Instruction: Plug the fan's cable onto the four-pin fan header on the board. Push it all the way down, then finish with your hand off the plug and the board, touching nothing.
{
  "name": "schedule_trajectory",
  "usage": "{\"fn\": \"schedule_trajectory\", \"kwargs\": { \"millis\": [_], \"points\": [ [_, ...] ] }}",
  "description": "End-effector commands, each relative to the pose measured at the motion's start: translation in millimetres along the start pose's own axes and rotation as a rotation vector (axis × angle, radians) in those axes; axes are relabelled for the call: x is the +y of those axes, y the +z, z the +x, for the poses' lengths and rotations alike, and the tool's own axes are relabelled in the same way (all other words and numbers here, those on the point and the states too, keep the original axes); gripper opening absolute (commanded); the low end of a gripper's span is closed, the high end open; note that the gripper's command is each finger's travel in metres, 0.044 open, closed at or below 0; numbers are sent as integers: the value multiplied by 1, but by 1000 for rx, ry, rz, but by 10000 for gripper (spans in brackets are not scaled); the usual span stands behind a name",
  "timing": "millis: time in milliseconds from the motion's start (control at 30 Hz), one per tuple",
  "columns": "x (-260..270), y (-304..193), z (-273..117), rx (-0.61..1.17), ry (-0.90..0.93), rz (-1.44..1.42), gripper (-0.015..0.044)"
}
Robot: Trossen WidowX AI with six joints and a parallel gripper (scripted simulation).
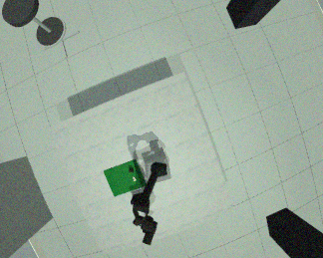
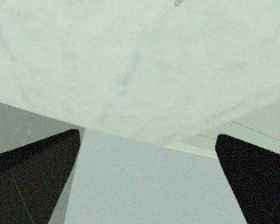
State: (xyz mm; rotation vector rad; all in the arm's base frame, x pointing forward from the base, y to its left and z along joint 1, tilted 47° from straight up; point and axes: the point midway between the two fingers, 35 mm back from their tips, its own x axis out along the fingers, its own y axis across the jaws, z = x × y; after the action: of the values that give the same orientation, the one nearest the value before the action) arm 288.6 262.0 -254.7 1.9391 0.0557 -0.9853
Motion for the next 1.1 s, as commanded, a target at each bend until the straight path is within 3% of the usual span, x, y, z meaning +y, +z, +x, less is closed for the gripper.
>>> {"fn": "schedule_trajectory", "kwargs": {
  "millis": [0,133,533,1067],
  "points": [
    [0,0,0,0,0,0,426],
    [14,-1,-1,-32,6,147,440],
    [132,10,-20,-227,198,1320,440],
    [217,37,-43,-254,488,2119,440]
  ]
}}
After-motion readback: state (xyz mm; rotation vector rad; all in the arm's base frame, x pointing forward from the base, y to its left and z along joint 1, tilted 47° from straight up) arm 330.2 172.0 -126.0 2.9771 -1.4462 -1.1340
